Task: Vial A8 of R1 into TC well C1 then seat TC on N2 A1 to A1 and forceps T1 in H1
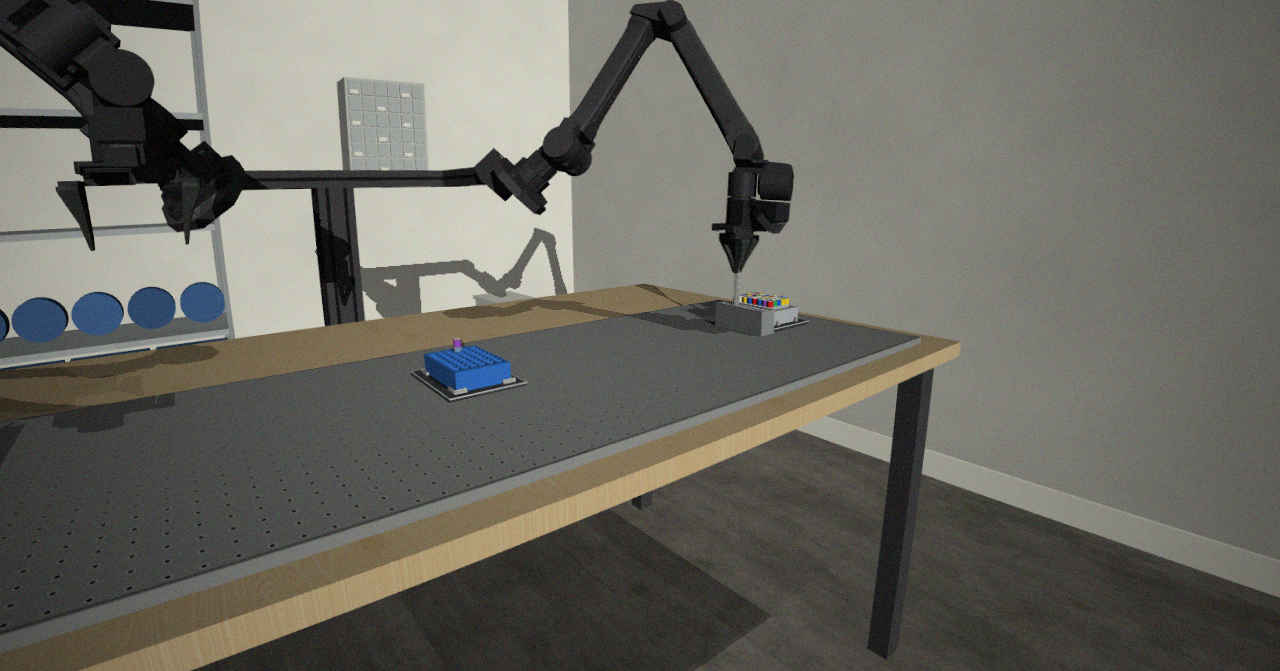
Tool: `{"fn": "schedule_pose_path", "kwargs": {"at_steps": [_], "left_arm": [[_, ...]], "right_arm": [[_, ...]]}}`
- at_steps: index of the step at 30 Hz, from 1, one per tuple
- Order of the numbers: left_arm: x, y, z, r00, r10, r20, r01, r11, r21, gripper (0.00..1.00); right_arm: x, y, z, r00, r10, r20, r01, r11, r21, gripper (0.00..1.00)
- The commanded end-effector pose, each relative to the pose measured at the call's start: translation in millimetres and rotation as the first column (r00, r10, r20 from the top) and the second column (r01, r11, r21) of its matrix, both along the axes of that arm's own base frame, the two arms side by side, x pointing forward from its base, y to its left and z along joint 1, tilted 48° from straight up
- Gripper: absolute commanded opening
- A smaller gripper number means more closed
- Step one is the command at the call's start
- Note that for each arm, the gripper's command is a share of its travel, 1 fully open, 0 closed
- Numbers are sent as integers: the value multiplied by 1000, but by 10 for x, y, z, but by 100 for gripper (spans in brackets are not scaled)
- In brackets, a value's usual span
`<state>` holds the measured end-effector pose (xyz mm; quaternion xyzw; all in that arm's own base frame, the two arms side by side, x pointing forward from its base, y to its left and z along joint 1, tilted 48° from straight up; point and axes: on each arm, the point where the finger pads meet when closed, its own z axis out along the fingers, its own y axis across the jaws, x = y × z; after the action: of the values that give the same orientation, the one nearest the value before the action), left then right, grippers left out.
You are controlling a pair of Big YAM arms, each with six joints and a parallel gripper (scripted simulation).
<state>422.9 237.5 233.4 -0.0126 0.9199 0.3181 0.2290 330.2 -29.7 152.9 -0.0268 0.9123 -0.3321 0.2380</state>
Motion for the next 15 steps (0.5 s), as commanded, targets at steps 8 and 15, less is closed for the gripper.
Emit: {"fn": "schedule_pose_path", "kwargs": {"at_steps": [8, 15], "left_arm": [[45, 91, 43, 1000, 5, 15, -5, 1000, 10, 7], [47, 85, 107, 1000, 3, 28, -4, 1000, 15, 7]], "right_arm": [[47, 19, 77, 1000, -4, 19, 4, 1000, 7, 100], [47, 19, 77, 1000, -4, 19, 4, 1000, 7, 100]]}}
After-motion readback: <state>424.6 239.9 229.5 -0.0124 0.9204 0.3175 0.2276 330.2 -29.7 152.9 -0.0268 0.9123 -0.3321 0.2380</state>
